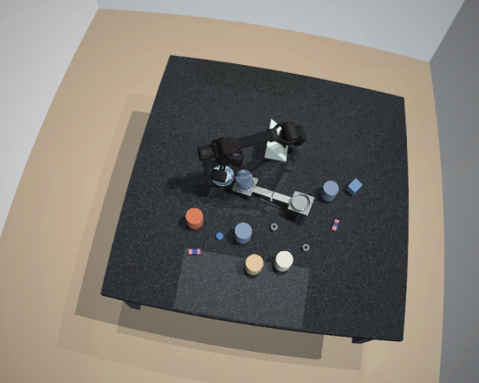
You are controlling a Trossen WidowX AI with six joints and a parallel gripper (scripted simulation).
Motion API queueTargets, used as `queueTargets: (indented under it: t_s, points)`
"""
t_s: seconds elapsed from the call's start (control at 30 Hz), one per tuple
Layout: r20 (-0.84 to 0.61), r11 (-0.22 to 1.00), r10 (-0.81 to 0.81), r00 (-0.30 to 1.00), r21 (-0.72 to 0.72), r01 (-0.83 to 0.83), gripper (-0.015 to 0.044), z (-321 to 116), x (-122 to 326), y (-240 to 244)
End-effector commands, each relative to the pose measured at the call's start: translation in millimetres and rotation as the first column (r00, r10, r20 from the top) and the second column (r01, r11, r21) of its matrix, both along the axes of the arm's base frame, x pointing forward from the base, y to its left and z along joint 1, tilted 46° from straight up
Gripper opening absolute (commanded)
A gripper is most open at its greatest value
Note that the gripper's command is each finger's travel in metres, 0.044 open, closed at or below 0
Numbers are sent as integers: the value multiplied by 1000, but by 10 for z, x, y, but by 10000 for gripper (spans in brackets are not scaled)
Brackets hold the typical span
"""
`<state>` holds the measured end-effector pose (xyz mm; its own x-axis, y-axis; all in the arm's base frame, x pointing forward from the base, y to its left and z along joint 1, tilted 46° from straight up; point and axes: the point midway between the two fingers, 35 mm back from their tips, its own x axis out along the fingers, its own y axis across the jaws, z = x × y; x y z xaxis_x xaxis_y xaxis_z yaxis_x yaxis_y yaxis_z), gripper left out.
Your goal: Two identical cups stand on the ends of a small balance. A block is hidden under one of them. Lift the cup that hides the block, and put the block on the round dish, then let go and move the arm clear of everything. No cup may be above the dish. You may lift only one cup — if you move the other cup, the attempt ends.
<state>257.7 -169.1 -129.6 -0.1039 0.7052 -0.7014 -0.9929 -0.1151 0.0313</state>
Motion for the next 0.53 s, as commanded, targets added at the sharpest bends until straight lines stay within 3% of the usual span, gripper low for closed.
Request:
queueTargets:
  t_s: [0.0,0.23,0.5]
  points:
    - [9,1000,2,1000,-8,-2,440,126,18,-121]
    - [9,1000,-7,1000,-11,7,440,440,34,-419]
    - [9,1000,-8,1000,-11,8,440,454,34,-431]
